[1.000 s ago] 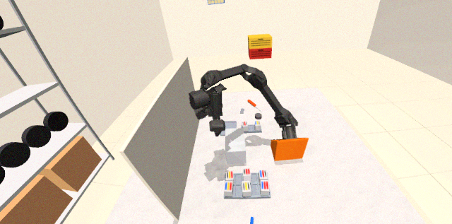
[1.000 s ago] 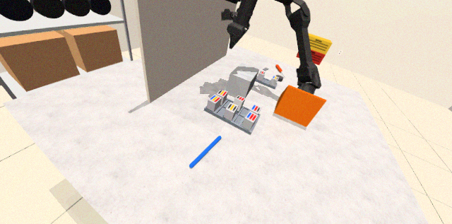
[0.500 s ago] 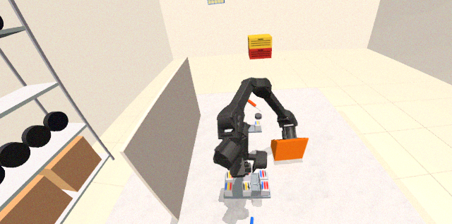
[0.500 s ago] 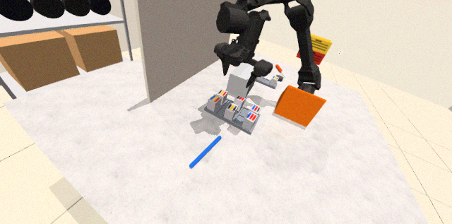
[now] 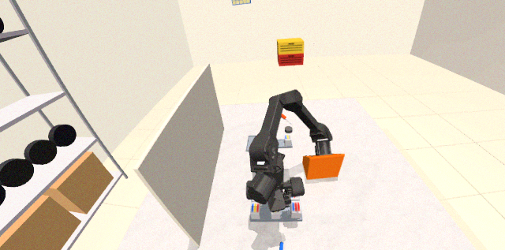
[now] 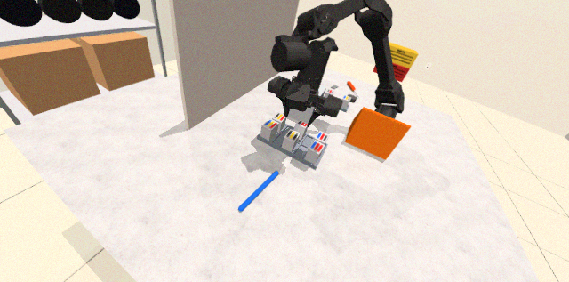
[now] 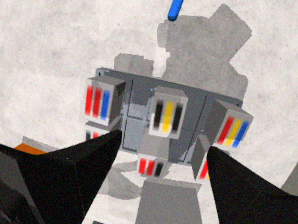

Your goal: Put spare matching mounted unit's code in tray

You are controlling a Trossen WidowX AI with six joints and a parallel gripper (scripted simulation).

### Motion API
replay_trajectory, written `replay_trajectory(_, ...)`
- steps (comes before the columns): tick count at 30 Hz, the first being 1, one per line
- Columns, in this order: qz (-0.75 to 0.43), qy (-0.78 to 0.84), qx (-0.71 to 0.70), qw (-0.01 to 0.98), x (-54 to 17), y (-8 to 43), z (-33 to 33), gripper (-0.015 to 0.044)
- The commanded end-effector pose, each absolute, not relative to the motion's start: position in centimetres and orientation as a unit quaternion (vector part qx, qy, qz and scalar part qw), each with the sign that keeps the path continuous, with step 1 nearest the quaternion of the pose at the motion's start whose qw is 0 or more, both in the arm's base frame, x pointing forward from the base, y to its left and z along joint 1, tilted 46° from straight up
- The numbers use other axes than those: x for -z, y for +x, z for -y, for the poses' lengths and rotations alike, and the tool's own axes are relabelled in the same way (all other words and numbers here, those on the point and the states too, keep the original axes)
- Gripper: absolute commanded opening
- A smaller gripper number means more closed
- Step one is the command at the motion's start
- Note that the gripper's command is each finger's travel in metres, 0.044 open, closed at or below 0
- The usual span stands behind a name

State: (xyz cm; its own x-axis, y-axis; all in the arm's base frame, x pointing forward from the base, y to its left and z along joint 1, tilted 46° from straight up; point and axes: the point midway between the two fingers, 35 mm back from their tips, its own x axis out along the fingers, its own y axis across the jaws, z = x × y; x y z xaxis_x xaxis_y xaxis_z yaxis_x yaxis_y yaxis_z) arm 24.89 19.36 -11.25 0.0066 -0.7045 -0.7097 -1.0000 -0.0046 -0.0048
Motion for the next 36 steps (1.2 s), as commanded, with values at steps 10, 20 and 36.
replay_trajectory(10,-0.649,-0.657,-0.272,0.271,12.1,25.0,-18.4,0.0300)
replay_trajectory(20,-0.648,-0.657,-0.272,0.271,13.3,25.1,-17.3,0.0300)
replay_trajectory(36,-0.648,-0.658,-0.271,0.271,15.3,25.2,-15.5,0.0300)
